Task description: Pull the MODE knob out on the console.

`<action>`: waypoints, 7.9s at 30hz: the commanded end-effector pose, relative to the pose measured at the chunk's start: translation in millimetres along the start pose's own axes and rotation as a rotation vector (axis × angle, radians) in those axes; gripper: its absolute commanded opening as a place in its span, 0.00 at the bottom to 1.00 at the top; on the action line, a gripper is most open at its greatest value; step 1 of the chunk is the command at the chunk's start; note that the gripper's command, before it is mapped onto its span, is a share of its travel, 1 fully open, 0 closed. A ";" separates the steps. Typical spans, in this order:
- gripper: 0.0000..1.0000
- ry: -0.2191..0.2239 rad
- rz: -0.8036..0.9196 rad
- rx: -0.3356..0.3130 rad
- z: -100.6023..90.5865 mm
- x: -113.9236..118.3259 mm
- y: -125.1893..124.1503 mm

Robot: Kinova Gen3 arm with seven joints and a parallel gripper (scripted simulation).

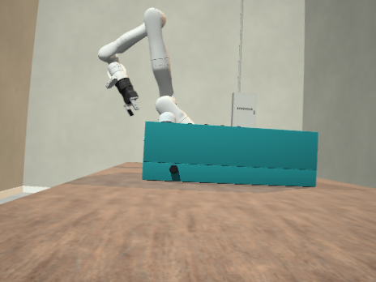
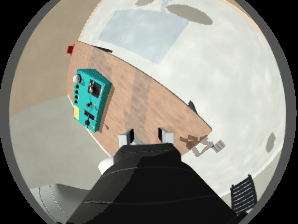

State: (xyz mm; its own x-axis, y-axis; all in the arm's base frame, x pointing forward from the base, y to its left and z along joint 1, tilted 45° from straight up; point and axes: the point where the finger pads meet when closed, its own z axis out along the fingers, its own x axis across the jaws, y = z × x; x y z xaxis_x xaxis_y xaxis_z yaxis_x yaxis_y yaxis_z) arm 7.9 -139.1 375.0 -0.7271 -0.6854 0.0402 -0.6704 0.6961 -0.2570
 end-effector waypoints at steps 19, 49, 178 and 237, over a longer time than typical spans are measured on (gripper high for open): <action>1.00 0.001 0.000 0.001 -0.3 -0.1 -0.1; 1.00 0.141 -0.257 0.373 -50.1 -232.2 -70.4; 1.00 0.347 -0.766 0.421 272.4 -493.6 103.9; 1.00 0.370 -0.756 0.425 224.3 -357.3 -70.1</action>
State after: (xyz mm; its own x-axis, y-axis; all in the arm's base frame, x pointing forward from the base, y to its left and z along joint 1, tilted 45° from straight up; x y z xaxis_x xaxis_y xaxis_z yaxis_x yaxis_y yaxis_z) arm 347.8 8.5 161.7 -0.1716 -0.7606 0.6261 -0.9266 -0.0911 -0.3647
